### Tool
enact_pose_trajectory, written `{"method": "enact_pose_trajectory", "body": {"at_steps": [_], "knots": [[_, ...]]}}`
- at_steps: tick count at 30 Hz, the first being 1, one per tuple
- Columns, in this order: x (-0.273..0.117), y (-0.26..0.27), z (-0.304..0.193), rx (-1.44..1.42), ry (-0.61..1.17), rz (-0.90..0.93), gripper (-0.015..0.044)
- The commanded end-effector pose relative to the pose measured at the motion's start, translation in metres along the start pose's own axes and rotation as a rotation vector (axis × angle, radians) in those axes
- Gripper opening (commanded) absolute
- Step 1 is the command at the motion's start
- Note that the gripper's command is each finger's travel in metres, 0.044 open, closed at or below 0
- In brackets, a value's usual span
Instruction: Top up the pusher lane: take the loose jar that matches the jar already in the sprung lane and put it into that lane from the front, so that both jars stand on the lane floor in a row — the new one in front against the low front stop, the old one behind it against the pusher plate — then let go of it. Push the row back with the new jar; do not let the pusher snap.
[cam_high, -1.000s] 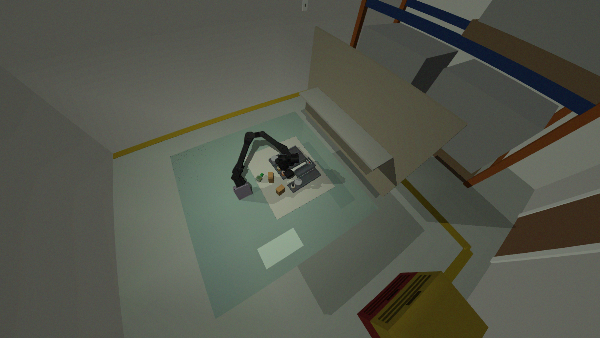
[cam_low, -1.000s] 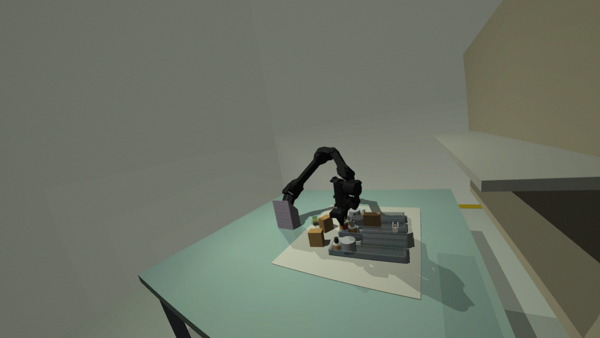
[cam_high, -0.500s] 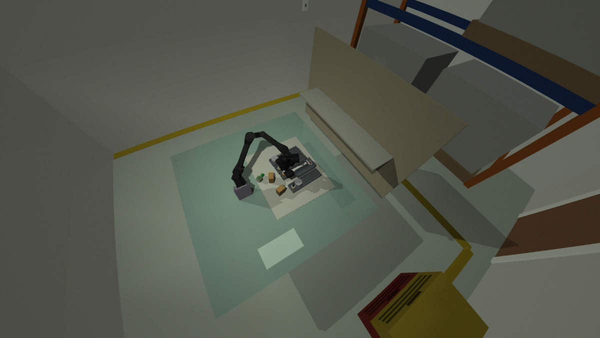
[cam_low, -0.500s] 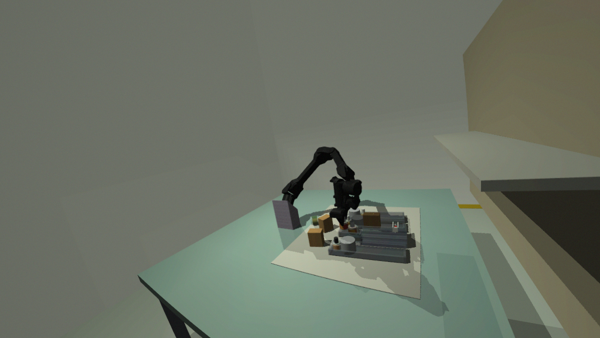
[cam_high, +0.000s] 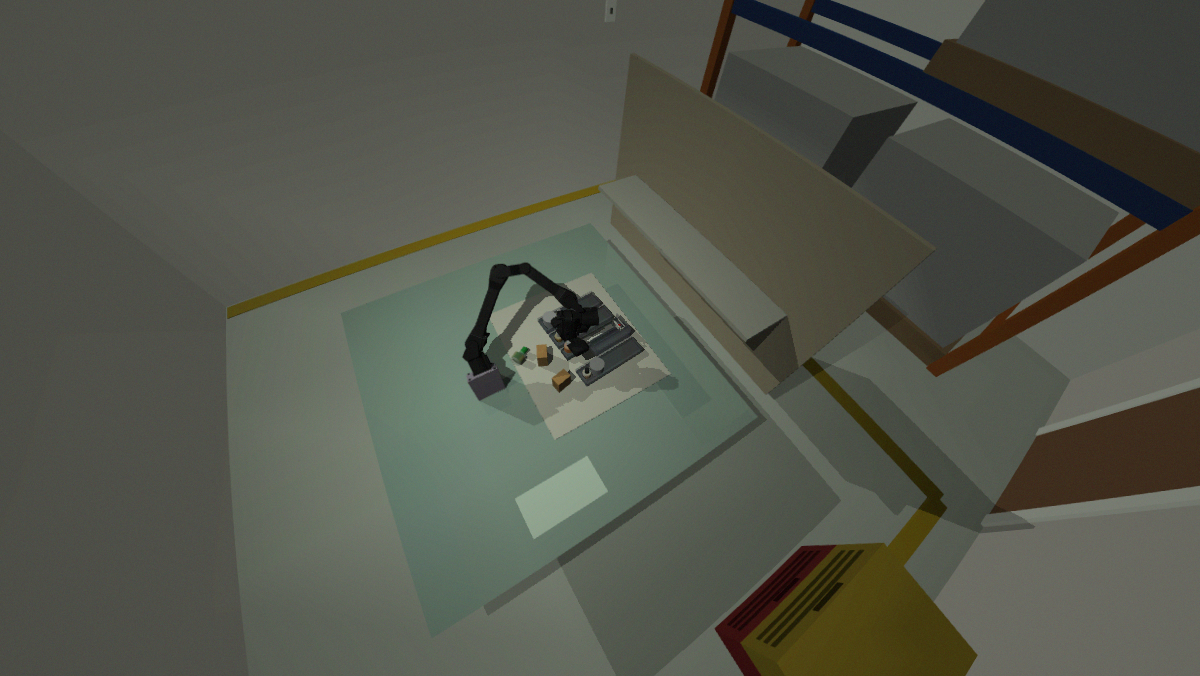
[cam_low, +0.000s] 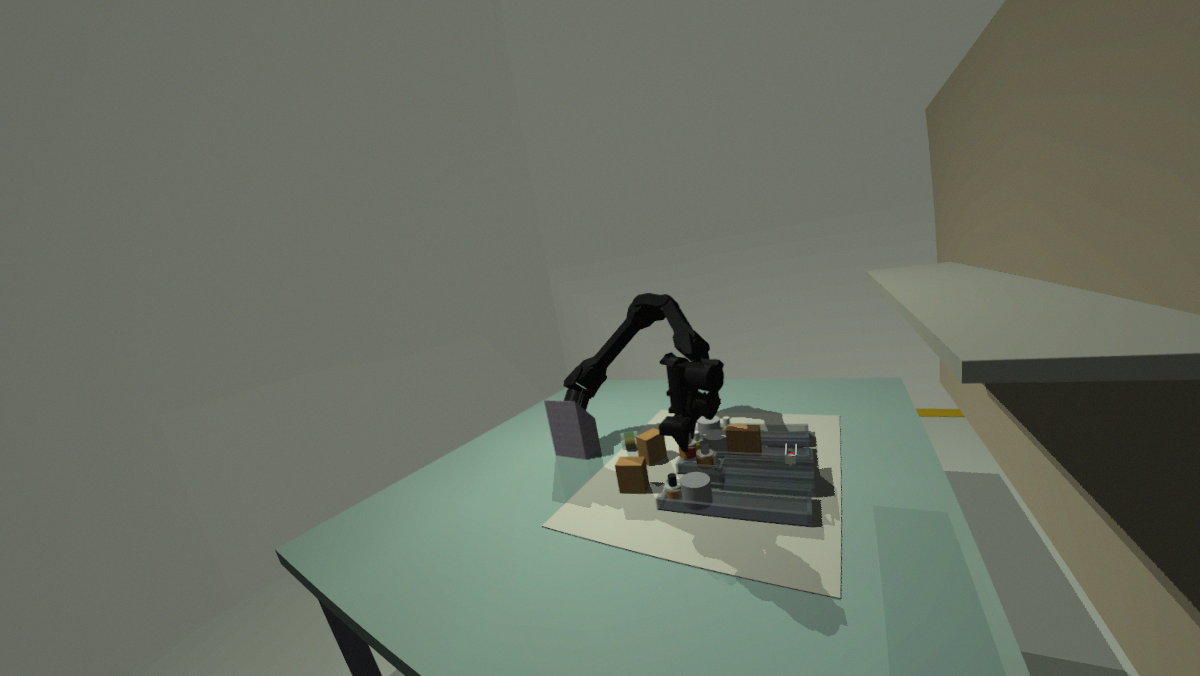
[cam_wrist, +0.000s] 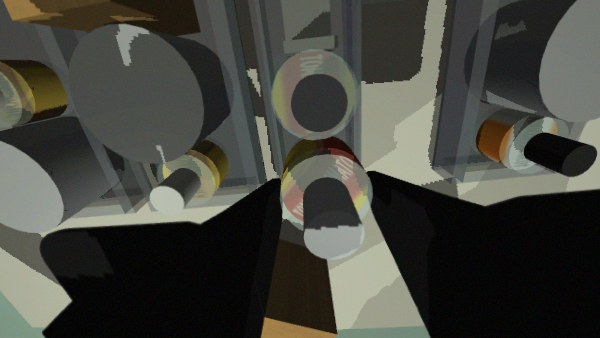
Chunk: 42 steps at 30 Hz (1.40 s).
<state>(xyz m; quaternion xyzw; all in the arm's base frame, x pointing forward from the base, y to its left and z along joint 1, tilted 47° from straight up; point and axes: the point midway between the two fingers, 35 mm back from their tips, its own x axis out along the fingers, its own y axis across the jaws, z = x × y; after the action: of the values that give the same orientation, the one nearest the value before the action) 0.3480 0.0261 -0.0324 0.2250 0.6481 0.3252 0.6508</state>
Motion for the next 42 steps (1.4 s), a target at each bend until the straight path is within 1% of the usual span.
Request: {"method": "enact_pose_trajectory", "body": {"at_steps": [1, 42], "knots": [[-0.0019, 0.0019, 0.0078, -0.014, -0.022, 0.007, 0.0], [0.0002, 0.002, 0.0121, -0.015, -0.023, 0.007, 0.0]]}}
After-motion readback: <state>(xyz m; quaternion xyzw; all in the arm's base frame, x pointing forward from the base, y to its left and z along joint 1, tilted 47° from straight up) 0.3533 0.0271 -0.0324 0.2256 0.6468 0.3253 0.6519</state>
